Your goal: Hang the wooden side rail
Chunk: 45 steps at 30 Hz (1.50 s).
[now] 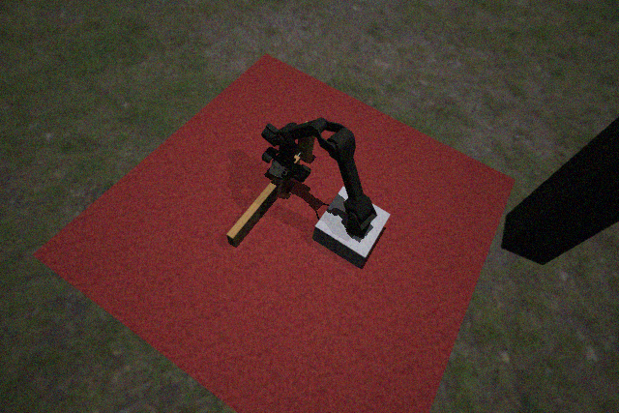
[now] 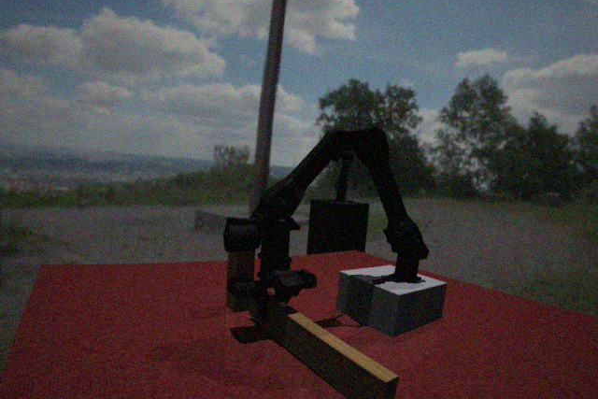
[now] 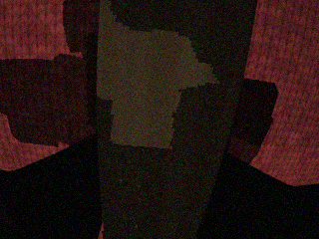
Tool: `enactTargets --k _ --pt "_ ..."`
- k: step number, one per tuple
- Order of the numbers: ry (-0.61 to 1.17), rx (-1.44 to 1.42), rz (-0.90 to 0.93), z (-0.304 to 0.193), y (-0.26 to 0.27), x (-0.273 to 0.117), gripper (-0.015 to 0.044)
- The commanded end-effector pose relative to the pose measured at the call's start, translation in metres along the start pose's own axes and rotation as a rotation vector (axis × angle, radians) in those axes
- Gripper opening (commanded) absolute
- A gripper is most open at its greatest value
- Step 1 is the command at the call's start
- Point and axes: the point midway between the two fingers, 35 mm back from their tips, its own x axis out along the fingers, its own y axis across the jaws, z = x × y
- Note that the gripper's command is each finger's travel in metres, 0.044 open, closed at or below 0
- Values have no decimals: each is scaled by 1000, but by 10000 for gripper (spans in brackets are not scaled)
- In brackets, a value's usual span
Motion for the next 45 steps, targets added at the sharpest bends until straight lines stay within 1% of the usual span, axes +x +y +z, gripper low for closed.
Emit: enactTargets --k 1,45 --pt "0 0 -18 0 -4 -7 0" --pt "0 0 -19 0 -4 -14 0"
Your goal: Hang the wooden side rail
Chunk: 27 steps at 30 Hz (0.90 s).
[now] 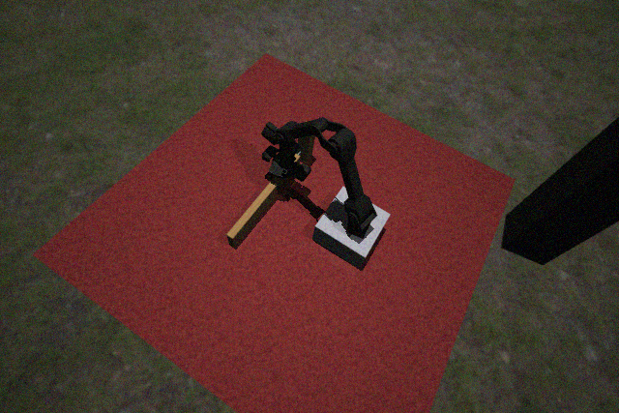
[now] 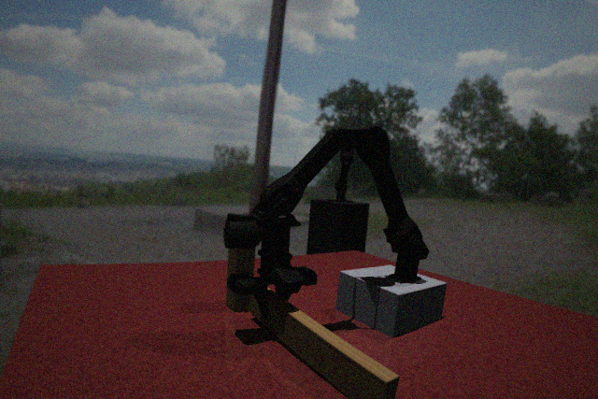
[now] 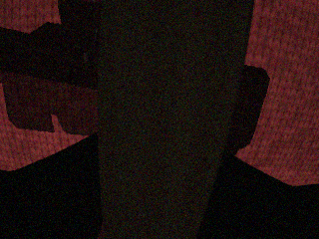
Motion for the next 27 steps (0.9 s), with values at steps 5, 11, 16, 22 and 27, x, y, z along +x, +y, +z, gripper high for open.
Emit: enactTargets --k 5,11,16,22,27 --pt "1 0 -20 0 -4 -8 0" --pt "1 0 -20 0 -4 -9 0" --pt "1 0 -20 0 -4 -10 0" --pt "1 0 -20 0 -4 -11 0" --pt "1 0 -20 0 -4 -12 0"
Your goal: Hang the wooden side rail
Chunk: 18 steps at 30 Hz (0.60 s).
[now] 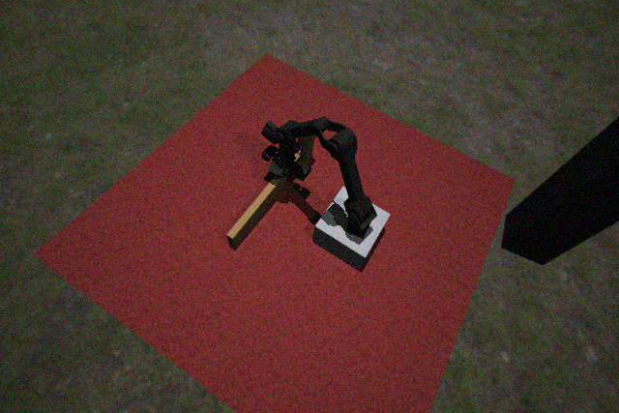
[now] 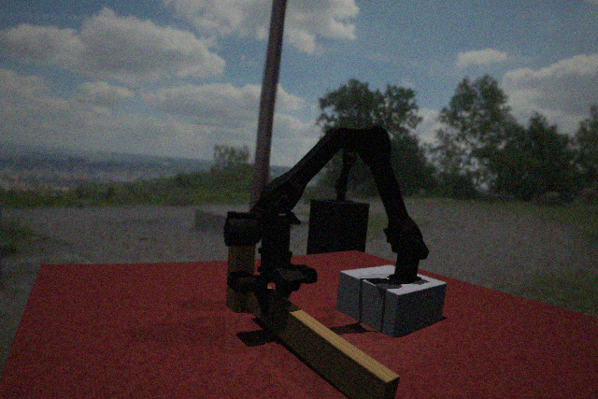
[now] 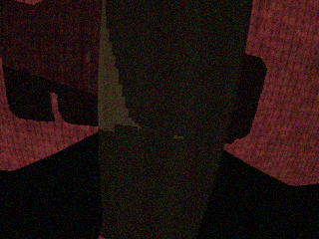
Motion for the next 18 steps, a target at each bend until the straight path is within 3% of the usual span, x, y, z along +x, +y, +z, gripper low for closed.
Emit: enactTargets --k 1,18 --pt "1 0 -20 0 -4 -7 0" --pt "1 0 -20 0 -4 -10 0"
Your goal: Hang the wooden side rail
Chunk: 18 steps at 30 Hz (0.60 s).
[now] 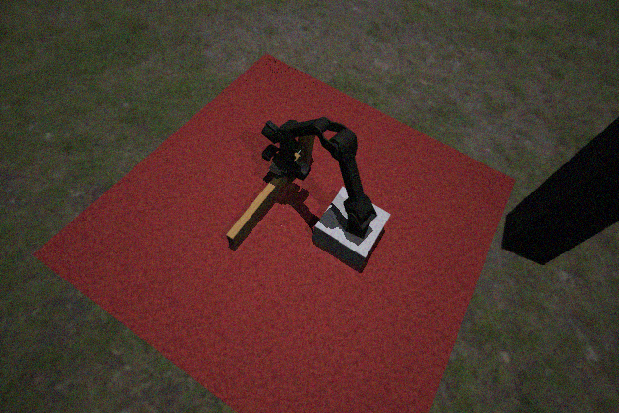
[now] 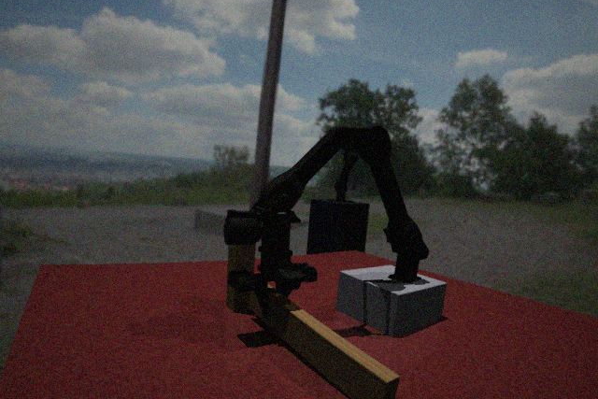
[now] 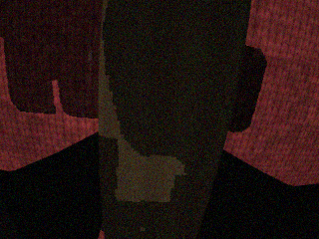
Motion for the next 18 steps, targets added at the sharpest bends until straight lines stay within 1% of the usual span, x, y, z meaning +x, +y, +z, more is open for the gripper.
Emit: enactTargets --k 1,18 --pt "1 0 -20 0 -4 -7 0" --pt "1 0 -20 0 -4 -10 0"
